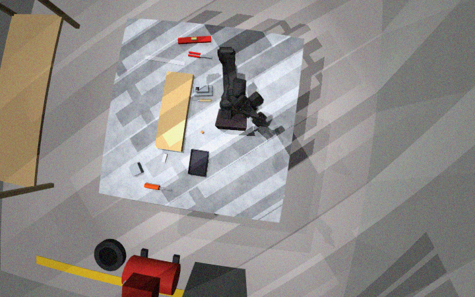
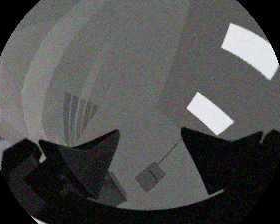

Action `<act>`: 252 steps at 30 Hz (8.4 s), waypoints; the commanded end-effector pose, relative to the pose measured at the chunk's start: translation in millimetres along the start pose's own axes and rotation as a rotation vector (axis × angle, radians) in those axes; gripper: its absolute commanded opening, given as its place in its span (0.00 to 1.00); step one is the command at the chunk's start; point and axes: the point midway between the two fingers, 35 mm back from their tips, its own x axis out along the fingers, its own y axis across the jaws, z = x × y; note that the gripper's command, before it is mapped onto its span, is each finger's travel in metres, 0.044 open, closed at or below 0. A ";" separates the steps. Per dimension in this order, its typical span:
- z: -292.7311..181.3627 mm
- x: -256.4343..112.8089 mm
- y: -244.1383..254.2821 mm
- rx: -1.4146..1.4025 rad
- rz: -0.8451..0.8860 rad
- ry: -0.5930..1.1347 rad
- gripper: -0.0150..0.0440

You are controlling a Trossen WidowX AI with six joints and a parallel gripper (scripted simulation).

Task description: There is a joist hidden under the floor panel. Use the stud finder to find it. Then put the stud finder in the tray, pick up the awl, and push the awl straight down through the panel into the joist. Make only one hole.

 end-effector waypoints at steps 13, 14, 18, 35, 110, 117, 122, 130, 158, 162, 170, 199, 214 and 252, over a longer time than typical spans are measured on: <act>-140.2 -80.0 -91.3 0.196 -0.318 0.594 1.00; -150.9 -92.1 -97.7 0.212 -0.350 0.650 1.00; -187.3 -146.6 -118.2 0.277 -0.477 0.871 1.00; -205.5 -425.6 -99.7 0.633 -1.057 1.800 1.00; -65.1 -585.9 56.4 1.089 -1.461 2.551 0.78; -65.1 -585.9 56.4 1.089 -1.461 2.551 0.70; -65.1 -585.9 56.4 1.089 -1.461 2.551 0.64; -65.1 -585.9 56.4 1.089 -1.461 2.551 0.55; -59.2 -536.4 -1.8 1.134 -1.460 2.530 0.25; -54.5 -527.7 -11.4 1.118 -1.459 2.539 0.25; -50.4 -522.5 -24.1 1.097 -1.466 2.546 0.25; -90.4 -608.5 -129.9 1.062 -1.676 2.508 0.25; -99.6 -628.6 -132.9 1.057 -1.703 2.503 0.25; -107.8 -663.5 -92.2 1.052 -1.704 2.506 0.25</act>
